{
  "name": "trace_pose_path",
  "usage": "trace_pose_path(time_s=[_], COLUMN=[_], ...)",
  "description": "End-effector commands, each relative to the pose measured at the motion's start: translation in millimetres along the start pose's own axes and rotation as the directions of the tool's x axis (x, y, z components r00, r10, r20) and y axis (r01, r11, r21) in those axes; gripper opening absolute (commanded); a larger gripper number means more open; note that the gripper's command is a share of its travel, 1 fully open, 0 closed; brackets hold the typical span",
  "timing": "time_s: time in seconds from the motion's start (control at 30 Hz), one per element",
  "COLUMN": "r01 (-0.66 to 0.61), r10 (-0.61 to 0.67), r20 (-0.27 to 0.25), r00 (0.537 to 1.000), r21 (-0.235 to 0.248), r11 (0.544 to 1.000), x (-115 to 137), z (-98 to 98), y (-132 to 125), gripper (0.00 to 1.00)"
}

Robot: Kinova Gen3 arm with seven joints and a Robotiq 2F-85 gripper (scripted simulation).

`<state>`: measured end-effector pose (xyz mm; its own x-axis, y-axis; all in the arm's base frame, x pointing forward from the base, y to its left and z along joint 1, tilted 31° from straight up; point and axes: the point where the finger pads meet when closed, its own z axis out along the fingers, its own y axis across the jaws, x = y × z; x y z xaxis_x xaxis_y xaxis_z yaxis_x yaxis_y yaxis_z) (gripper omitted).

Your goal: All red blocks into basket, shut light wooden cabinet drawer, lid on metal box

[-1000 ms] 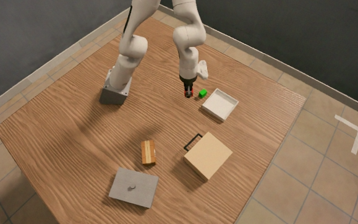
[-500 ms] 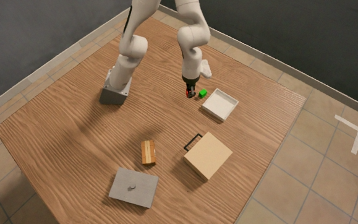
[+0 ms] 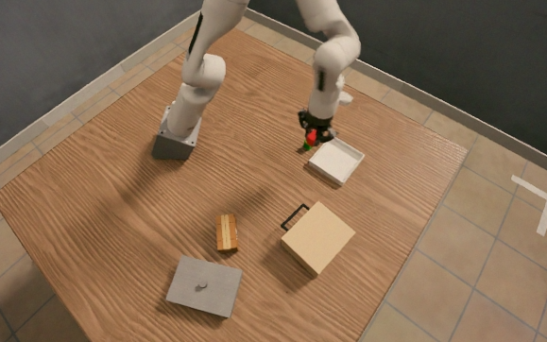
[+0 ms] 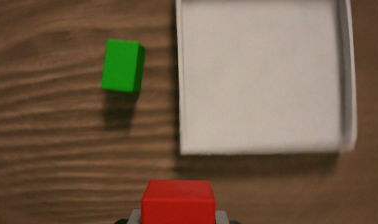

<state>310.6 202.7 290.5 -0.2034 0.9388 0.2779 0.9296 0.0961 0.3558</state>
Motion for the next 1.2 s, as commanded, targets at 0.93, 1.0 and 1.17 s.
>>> trace_pose_path(time_s=[0.93,1.0,1.17], r01=[0.719,0.719,0.719], r10=[-0.720,-0.720,-0.720], r20=[0.021,0.021,0.021], r00=[0.694,0.694,0.694], r21=[-0.081,-0.081,-0.081], r11=[0.691,0.691,0.691], x=[116.5,116.4,116.4], z=[-16.5,-16.5,-16.5], y=[90.4,90.4,90.4], gripper=[0.10,0.10,0.10])
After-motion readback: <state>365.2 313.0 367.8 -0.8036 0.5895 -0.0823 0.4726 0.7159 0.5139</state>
